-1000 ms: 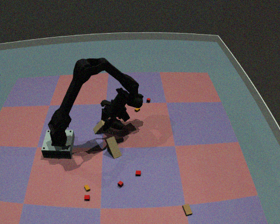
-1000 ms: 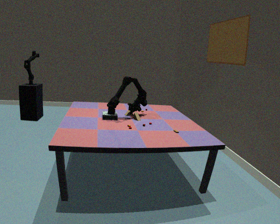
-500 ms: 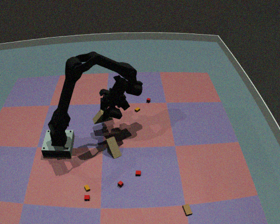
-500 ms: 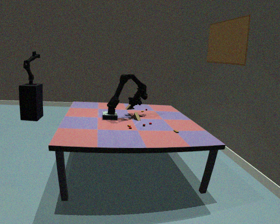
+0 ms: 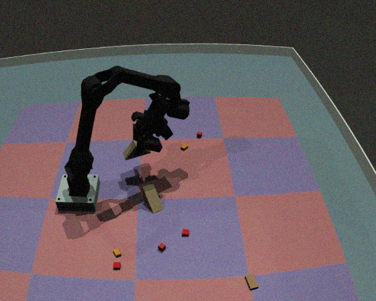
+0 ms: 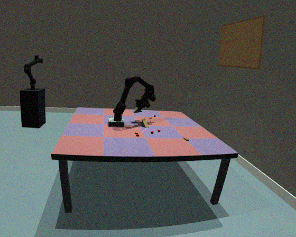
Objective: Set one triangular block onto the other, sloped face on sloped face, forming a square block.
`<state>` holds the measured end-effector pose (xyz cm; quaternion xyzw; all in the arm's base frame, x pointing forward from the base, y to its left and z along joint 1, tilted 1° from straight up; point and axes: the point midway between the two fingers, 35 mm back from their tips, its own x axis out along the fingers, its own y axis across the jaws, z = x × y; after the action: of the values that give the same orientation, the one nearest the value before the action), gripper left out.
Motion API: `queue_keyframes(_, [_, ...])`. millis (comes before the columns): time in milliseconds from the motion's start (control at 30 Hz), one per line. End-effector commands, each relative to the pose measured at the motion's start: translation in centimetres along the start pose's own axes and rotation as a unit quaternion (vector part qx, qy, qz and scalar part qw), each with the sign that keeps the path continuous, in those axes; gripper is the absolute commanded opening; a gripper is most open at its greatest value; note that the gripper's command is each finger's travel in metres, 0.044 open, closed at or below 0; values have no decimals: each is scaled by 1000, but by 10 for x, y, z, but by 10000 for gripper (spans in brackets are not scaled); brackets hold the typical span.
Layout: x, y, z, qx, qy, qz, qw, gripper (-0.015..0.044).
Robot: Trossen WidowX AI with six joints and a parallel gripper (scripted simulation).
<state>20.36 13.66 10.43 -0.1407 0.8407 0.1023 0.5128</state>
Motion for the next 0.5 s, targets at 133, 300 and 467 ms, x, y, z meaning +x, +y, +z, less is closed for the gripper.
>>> queue_keyframes(133, [1,-1,-2,-103,-27,7,994,0])
queue_keyframes(300, [1,-1,-3,-183,-50,9,982,0])
queue_keyframes(467, [2,-2,-4,-262,-73,6,962,0])
